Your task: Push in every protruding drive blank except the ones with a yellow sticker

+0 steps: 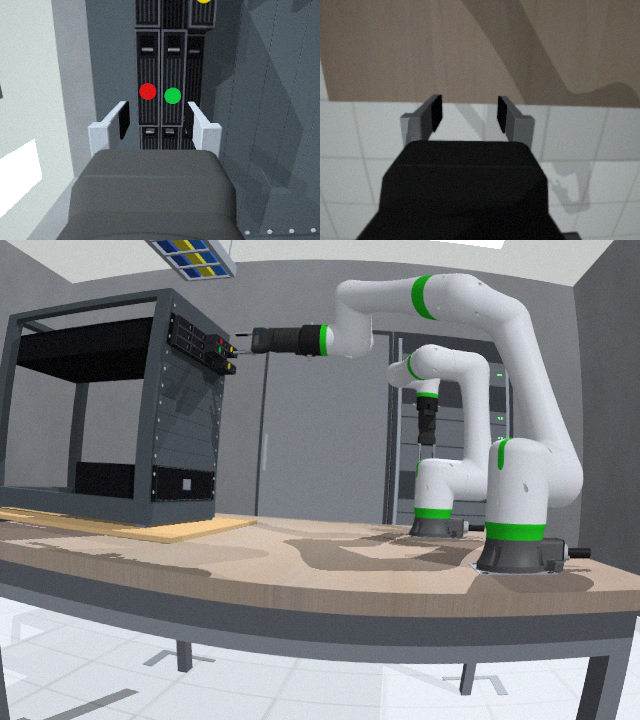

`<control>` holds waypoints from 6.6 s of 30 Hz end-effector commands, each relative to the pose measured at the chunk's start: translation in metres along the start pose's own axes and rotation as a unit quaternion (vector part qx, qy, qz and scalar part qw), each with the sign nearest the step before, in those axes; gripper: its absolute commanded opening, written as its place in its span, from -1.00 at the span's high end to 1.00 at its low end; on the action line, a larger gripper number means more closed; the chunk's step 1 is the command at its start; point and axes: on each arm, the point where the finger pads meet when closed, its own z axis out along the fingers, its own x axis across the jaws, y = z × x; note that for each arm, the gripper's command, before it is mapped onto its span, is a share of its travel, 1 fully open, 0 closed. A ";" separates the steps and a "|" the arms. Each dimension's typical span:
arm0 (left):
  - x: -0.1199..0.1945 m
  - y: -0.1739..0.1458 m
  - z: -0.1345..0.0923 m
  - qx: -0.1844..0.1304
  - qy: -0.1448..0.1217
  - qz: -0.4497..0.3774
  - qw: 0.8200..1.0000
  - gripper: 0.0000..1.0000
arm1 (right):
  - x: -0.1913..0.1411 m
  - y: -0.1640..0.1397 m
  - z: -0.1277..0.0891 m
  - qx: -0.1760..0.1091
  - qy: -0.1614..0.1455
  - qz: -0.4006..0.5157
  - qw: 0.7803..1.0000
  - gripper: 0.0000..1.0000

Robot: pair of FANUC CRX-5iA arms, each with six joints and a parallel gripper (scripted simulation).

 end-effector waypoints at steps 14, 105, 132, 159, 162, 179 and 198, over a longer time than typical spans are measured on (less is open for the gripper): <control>-0.002 0.000 0.000 0.000 -0.001 -0.001 1.000 -1.00 | 0.000 0.000 -0.001 -0.001 0.000 0.000 1.000 -1.00; 0.012 -0.104 0.000 0.000 -0.001 -0.001 1.000 -1.00 | 0.000 0.000 -0.001 -0.001 0.000 0.000 1.000 -1.00; 0.012 -0.104 0.000 0.000 -0.001 -0.001 1.000 -1.00 | 0.000 0.000 -0.001 -0.001 0.000 0.000 1.000 -1.00; 0.012 -0.104 0.000 0.000 -0.001 -0.001 1.000 -1.00 | 0.000 0.000 -0.001 -0.001 0.000 0.000 1.000 -1.00; 0.012 -0.104 0.000 0.000 -0.001 -0.001 1.000 -1.00 | 0.000 0.000 -0.001 -0.001 0.000 0.000 1.000 -1.00; 0.012 -0.104 0.000 0.000 -0.001 -0.001 1.000 1.00 | 0.000 0.000 -0.001 -0.001 0.000 0.000 1.000 -1.00; 0.012 -0.104 0.000 0.000 -0.001 -0.001 1.000 1.00 | 0.000 0.000 -0.001 -0.001 0.000 0.000 1.000 -1.00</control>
